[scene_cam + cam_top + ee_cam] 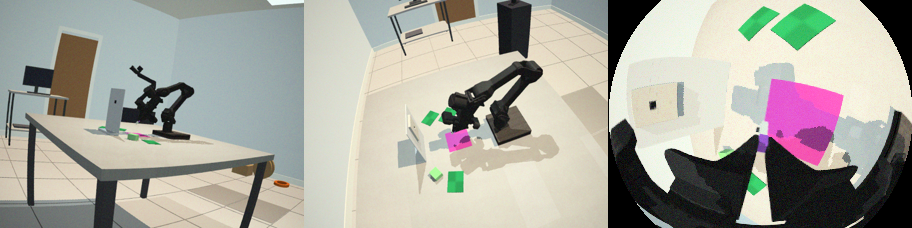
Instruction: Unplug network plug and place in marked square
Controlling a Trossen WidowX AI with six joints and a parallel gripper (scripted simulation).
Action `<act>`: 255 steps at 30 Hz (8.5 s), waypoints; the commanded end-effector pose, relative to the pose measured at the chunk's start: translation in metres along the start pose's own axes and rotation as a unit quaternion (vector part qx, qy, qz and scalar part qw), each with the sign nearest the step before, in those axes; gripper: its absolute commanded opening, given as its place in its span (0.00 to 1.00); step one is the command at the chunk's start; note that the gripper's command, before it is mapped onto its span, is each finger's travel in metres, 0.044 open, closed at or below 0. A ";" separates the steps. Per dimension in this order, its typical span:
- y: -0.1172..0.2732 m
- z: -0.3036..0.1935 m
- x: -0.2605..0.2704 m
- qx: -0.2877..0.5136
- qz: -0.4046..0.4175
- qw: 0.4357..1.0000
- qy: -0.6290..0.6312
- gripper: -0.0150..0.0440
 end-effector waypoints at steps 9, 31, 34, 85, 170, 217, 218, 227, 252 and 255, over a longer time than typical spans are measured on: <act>-0.007 -0.001 -0.007 -0.004 -0.019 1.000 0.003 0.25; -0.034 -0.005 -0.026 -0.004 -0.019 1.000 0.003 0.25; -0.037 -0.005 -0.028 -0.004 -0.019 1.000 0.003 0.25; -0.053 -0.003 -0.037 -0.004 -0.018 1.000 0.003 0.25; -0.004 -0.003 -0.020 -0.004 -0.018 1.000 0.003 0.52; 0.044 0.001 0.009 -0.001 -0.024 1.000 0.005 0.52; 0.047 0.002 0.011 -0.001 -0.024 1.000 0.005 0.52; 0.067 0.005 0.028 -0.001 -0.023 1.000 0.004 0.52; 0.126 0.014 0.067 -0.003 -0.019 1.000 0.003 0.52; 0.129 0.014 0.068 -0.003 -0.019 1.000 0.003 0.52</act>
Point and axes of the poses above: the point midway between the two fingers, 35 mm back from their tips, its own y axis back along the fingers, its own x axis across the jaws, z = x × y, the point moved 2 cm from there along y, back along the fingers, and after that the axes turned 13 degrees about y, right-handed, at the moved point
